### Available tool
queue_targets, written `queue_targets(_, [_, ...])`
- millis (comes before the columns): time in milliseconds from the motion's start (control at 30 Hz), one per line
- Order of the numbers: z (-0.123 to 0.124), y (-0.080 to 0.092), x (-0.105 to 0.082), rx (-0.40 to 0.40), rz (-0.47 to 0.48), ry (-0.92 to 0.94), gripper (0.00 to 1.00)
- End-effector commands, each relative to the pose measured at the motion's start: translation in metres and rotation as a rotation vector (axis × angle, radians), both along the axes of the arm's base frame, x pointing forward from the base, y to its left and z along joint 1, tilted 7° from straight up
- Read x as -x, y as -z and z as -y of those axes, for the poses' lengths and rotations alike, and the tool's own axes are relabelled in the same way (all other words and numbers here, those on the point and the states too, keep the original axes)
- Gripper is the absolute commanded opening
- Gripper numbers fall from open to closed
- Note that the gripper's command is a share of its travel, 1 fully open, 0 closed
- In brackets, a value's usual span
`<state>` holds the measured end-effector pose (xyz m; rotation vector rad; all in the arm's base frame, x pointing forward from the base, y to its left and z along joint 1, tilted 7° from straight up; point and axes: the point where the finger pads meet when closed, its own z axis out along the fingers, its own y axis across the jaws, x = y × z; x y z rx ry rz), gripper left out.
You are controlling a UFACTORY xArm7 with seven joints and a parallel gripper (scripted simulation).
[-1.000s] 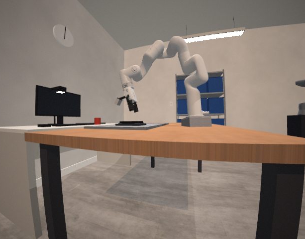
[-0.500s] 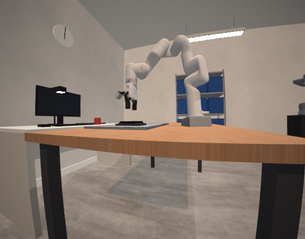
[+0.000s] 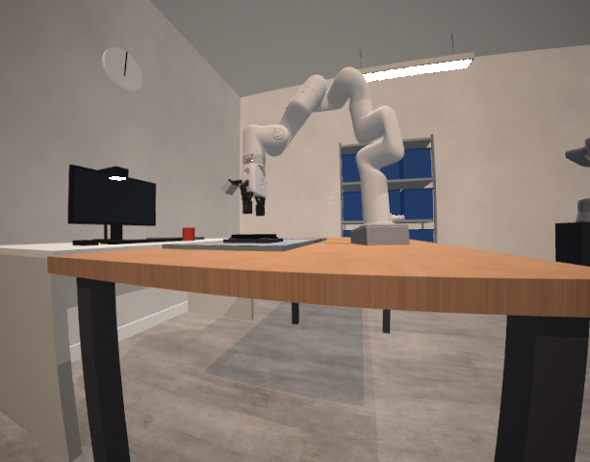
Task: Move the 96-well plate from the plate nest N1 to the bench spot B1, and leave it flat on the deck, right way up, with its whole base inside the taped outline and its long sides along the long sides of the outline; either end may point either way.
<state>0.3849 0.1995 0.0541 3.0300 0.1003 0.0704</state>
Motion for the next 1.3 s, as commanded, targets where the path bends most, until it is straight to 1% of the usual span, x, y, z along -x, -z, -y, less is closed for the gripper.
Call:
queue_targets(0, [-0.001, 0.005, -0.002, -0.003, 0.004, -0.001, 1.0])
queue_targets(167, [0.0, 0.013, -0.002, -0.003, 0.004, -0.001, 1.0])
queue_targets(233, [0.0, 0.013, -0.002, -0.003, 0.004, -0.001, 1.0])
queue_targets(733, [0.003, 0.038, -0.003, -0.003, 0.004, -0.001, 1.0])
queue_targets(800, [0.003, 0.038, -0.003, -0.003, 0.004, -0.001, 1.0])
queue_targets(1000, [0.004, 0.048, -0.004, -0.003, 0.004, -0.001, 1.0])
queue_targets(1267, [0.004, 0.049, -0.004, -0.003, 0.004, -0.001, 1.0])
